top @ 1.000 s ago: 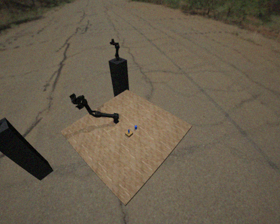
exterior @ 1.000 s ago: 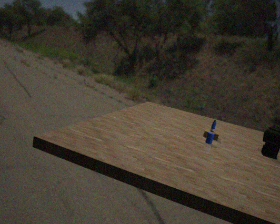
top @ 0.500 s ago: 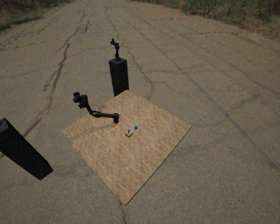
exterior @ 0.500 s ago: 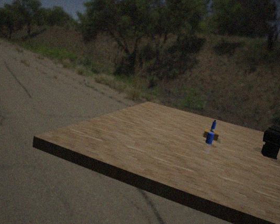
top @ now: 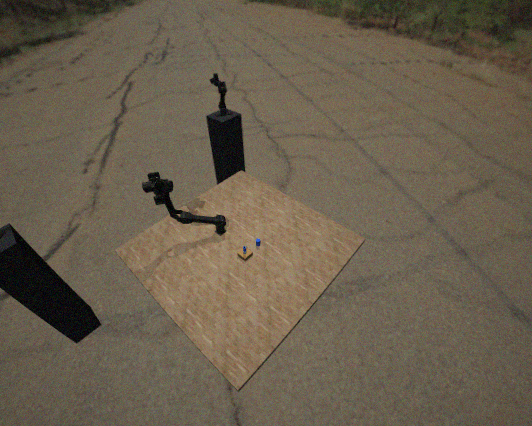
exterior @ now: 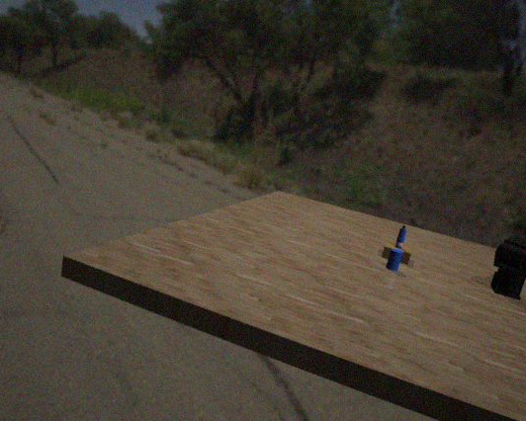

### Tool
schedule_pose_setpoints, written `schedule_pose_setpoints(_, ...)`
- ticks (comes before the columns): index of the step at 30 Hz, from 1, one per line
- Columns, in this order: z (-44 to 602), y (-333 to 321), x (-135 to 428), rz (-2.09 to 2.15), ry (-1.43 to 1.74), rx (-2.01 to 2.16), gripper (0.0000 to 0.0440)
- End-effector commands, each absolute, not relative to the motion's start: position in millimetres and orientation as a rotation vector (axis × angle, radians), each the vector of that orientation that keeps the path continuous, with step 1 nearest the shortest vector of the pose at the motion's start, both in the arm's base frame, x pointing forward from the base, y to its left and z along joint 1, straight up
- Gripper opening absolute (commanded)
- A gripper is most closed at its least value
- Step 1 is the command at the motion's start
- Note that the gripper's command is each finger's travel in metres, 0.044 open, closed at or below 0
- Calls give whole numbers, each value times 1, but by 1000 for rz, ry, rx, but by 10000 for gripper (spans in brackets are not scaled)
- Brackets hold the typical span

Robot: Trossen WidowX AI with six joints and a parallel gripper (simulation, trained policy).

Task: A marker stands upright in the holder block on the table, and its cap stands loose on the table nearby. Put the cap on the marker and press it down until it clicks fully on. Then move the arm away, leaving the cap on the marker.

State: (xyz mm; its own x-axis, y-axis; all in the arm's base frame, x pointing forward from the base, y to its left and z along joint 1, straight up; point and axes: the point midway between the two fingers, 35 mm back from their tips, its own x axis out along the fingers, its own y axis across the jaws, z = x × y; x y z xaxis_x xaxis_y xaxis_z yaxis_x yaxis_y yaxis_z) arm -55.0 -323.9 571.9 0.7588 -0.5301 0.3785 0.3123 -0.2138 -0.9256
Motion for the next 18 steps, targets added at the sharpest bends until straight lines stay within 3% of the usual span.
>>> schedule_pose_setpoints(1, 578, -311, -45, -762, 169, -1667, 299)
schedule_pose_setpoints(18, 587, -270, -8, -673, 147, -1901, 302)
